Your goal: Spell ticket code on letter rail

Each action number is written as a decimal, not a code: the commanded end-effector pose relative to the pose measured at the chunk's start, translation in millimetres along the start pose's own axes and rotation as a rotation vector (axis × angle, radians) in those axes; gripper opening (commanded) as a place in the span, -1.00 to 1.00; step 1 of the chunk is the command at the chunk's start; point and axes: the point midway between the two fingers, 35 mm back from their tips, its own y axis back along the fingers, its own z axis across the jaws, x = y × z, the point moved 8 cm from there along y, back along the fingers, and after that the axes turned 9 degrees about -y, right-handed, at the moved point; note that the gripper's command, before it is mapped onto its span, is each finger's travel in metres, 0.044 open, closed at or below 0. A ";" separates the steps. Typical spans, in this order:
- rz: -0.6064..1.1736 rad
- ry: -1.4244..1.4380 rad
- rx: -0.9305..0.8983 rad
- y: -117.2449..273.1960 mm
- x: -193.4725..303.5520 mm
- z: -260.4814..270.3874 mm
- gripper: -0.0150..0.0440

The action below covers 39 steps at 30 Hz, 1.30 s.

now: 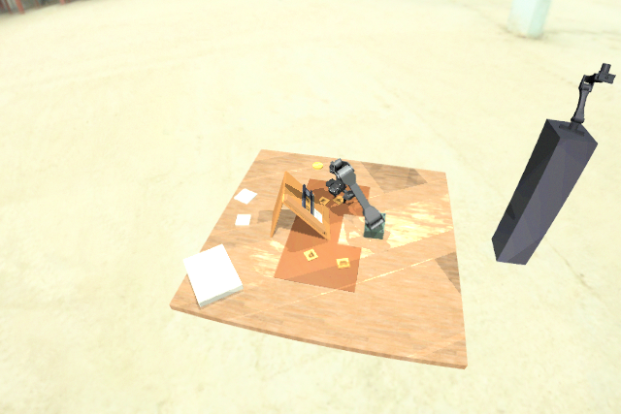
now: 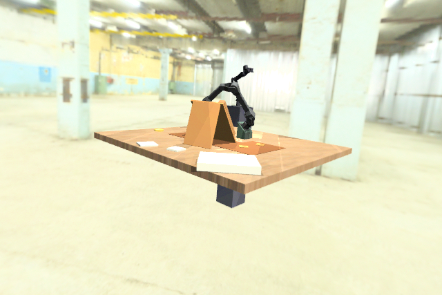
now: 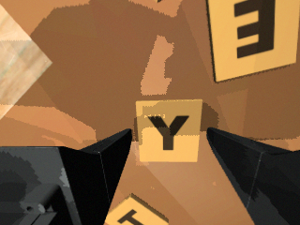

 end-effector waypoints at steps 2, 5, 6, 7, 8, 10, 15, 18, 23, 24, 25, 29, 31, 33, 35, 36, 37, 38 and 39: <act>-0.003 -0.004 -0.001 -0.9 0.0 0.3 0.66; -0.003 -0.004 -0.001 -0.9 0.0 0.3 0.66; -0.003 -0.004 -0.001 -0.9 0.0 0.3 0.66; -0.003 -0.004 -0.001 -0.9 0.0 0.3 0.66; -0.003 -0.004 -0.001 -0.9 0.0 0.3 0.66; -0.003 -0.004 -0.001 -0.9 0.0 0.3 0.66; -0.003 -0.004 -0.001 -0.9 0.0 0.3 0.66; -0.003 -0.004 -0.001 -1.3 0.0 0.3 0.66; -0.003 -0.004 -0.001 -1.4 0.0 0.3 0.66; -0.003 -0.004 -0.001 -1.4 0.0 0.3 0.66; -0.003 -0.004 -0.001 -1.4 0.0 0.3 0.57; -0.003 -0.004 -0.001 -1.4 0.0 0.3 0.48; -0.003 -0.004 -0.001 -1.4 0.0 0.3 0.44; -0.003 -0.004 -0.001 -1.4 0.0 0.3 0.39; -0.003 -0.004 -0.001 -1.4 0.0 0.2 0.35; -0.003 -0.004 -0.001 -1.4 -0.1 0.0 0.32; -0.003 -0.004 -0.001 -1.4 -0.1 0.0 0.30; -0.003 -0.004 -0.001 -1.4 -0.1 0.0 0.28; -0.003 -0.004 -0.001 -0.5 0.0 0.0 0.19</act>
